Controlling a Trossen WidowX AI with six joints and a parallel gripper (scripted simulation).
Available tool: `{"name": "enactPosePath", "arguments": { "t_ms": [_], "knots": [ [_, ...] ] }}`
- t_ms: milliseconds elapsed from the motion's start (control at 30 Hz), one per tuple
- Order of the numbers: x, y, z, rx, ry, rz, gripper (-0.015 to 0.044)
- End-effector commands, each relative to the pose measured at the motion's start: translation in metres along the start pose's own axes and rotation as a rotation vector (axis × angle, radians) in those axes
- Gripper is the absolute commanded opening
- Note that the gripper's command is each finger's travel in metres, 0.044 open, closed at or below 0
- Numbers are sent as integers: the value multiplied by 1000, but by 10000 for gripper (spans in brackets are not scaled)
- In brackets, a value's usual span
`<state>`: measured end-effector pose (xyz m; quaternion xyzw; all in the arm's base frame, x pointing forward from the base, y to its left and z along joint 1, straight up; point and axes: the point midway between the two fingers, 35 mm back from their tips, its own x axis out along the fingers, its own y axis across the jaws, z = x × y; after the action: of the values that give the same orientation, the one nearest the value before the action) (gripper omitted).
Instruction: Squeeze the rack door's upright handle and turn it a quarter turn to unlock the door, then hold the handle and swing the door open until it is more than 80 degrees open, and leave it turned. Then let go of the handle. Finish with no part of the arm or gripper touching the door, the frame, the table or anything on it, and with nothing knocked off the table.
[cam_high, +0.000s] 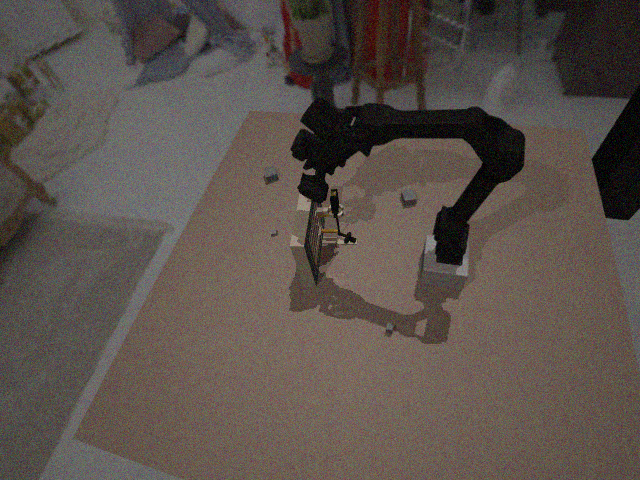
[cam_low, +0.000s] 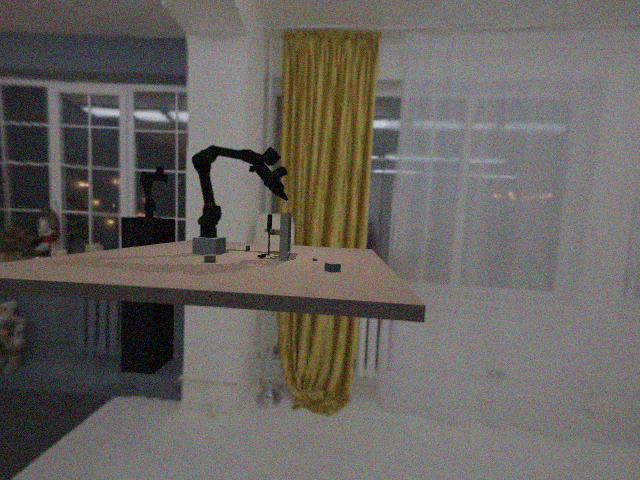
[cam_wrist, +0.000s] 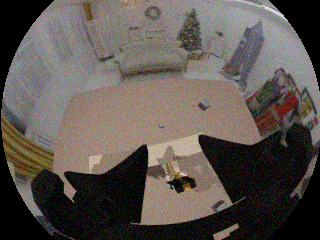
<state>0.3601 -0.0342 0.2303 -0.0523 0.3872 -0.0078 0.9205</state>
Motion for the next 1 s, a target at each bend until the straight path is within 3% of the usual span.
{"name": "enactPosePath", "arguments": {
  "t_ms": [0, 767, 967],
  "knots": [
    [6, -4, -9, -15, 108, 6, 292],
    [2, -20, -63, -60, 721, 129, 292],
    [1, -20, -64, -61, 738, 135, 292]
  ]
}}
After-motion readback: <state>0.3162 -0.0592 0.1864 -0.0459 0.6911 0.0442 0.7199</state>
